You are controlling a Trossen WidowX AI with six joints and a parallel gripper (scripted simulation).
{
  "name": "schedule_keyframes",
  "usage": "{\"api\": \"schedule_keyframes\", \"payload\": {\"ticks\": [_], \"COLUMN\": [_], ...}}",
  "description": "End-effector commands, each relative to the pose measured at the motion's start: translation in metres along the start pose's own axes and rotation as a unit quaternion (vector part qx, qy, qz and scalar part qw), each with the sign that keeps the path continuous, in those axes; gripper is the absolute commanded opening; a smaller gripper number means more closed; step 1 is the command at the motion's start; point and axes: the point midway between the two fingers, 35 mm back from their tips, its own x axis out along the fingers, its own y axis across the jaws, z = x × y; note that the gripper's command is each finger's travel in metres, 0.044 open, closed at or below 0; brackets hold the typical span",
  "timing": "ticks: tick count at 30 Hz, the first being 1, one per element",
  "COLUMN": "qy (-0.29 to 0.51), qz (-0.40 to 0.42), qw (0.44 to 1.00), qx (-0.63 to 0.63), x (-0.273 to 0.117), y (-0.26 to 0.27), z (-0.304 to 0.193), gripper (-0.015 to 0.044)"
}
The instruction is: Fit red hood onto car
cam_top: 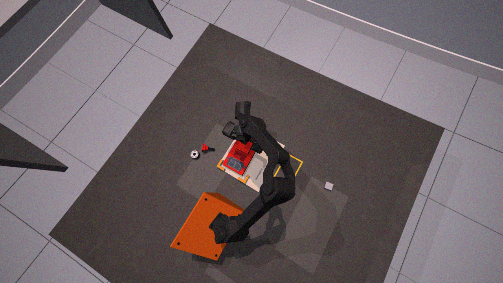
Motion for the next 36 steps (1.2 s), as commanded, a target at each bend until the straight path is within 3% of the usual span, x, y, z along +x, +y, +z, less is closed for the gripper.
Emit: {"api": "schedule_keyframes", "payload": {"ticks": [1, 36], "qy": [-0.002, -0.002], "qz": [-0.002, -0.002], "qw": [1.0, 1.0], "qx": [-0.001, -0.001], "x": [0.0, 0.012], "y": [0.0, 0.0], "z": [0.001, 0.002], "gripper": [0.0, 0.0]}}
